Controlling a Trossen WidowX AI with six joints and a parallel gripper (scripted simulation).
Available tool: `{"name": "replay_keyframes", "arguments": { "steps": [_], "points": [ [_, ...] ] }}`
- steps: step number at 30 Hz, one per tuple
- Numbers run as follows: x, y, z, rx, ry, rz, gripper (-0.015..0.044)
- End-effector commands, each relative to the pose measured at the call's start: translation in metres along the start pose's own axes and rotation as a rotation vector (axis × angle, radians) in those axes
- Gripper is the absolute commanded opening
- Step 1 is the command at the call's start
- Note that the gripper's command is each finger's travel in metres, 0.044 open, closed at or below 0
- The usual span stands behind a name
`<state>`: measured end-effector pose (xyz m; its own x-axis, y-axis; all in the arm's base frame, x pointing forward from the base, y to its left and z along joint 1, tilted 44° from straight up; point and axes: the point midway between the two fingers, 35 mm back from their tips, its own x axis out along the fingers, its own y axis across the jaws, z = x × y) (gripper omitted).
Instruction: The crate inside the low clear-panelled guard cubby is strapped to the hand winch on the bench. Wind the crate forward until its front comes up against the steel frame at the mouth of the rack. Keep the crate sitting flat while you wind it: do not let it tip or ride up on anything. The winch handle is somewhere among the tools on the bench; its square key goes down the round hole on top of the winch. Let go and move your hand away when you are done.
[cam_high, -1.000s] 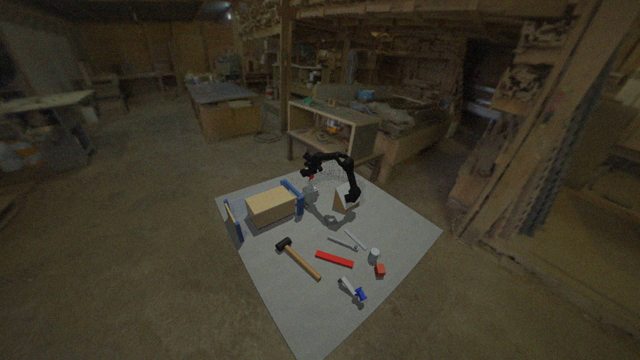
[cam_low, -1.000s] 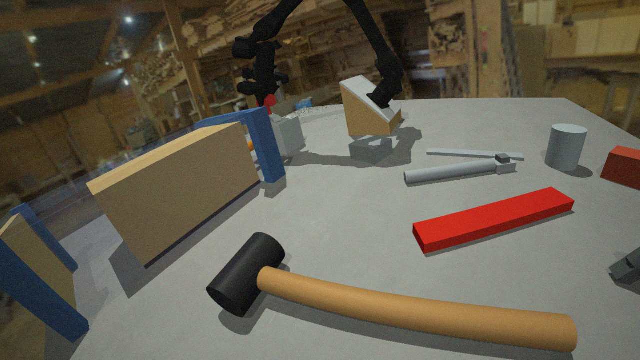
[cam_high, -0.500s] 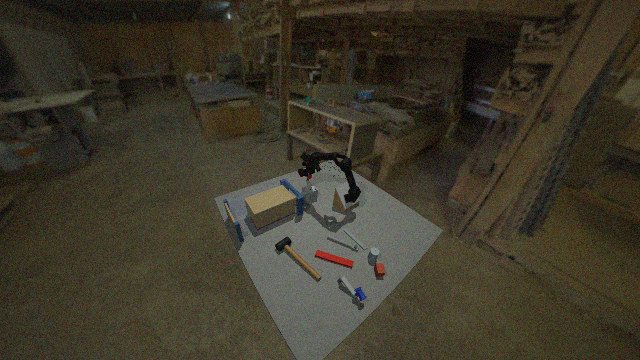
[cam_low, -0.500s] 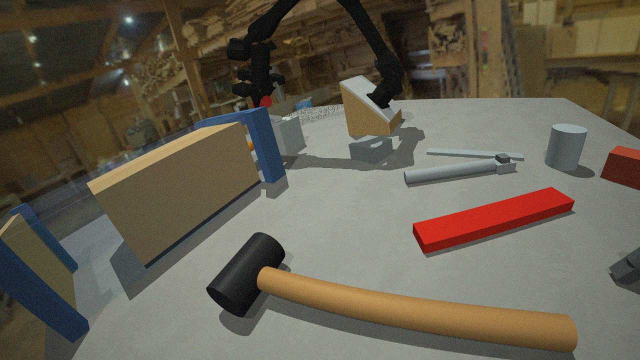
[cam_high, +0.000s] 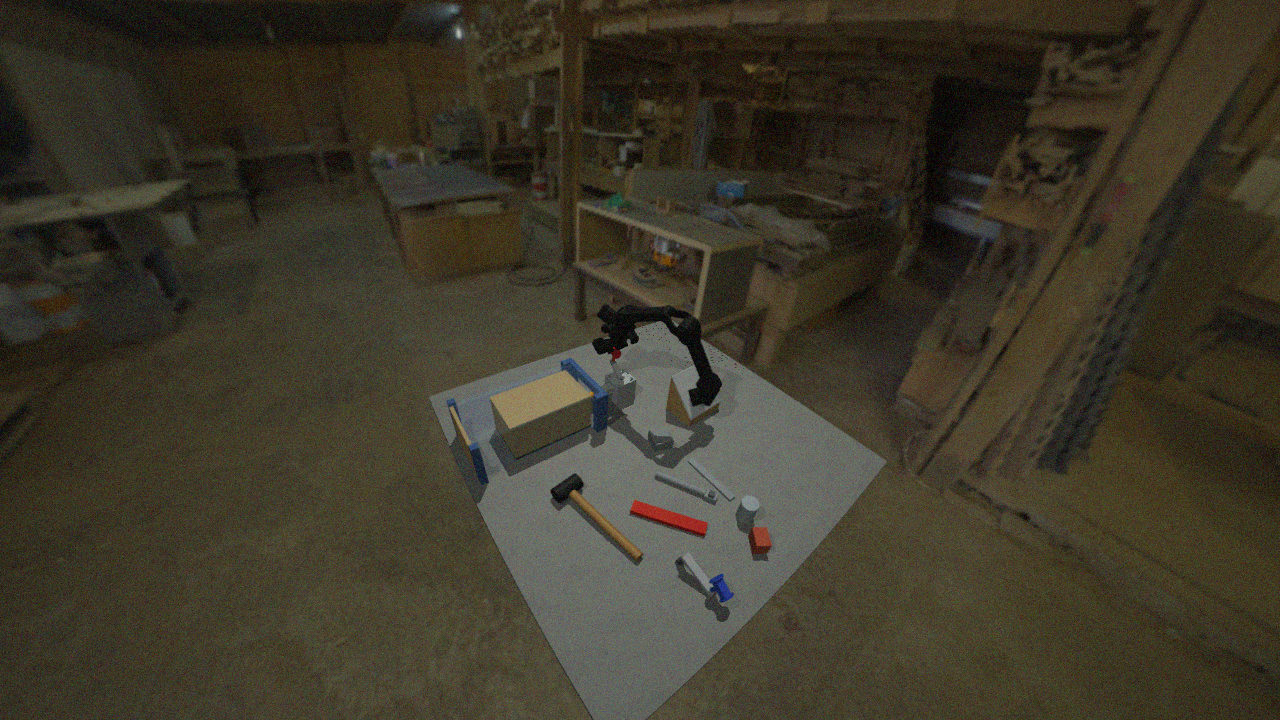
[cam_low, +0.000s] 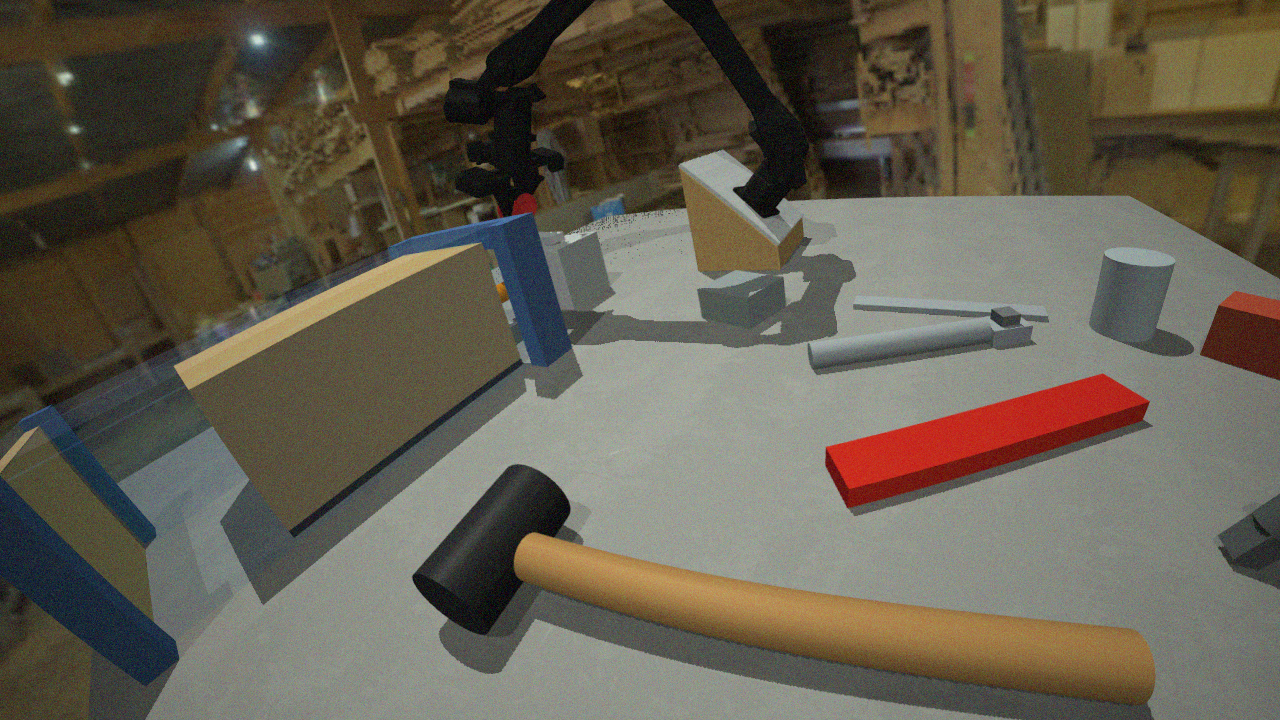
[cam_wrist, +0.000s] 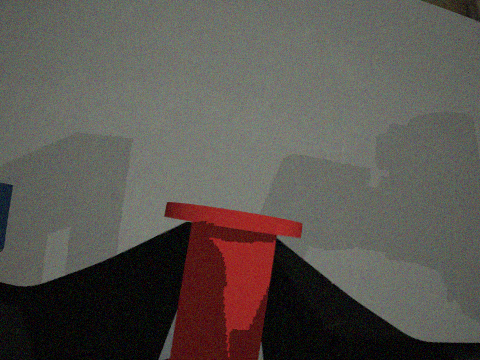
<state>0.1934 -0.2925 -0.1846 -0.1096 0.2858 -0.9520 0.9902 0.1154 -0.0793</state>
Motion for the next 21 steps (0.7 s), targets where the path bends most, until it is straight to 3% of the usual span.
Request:
{"name": "replay_keyframes", "arguments": {
  "steps": [1,21],
  "points": [
    [0.002,0.031,-0.005,-0.036,0.004,0.047,0.0],
    [0.0,0.049,-0.008,-0.037,0.005,0.048,0.0]
  ]
}}
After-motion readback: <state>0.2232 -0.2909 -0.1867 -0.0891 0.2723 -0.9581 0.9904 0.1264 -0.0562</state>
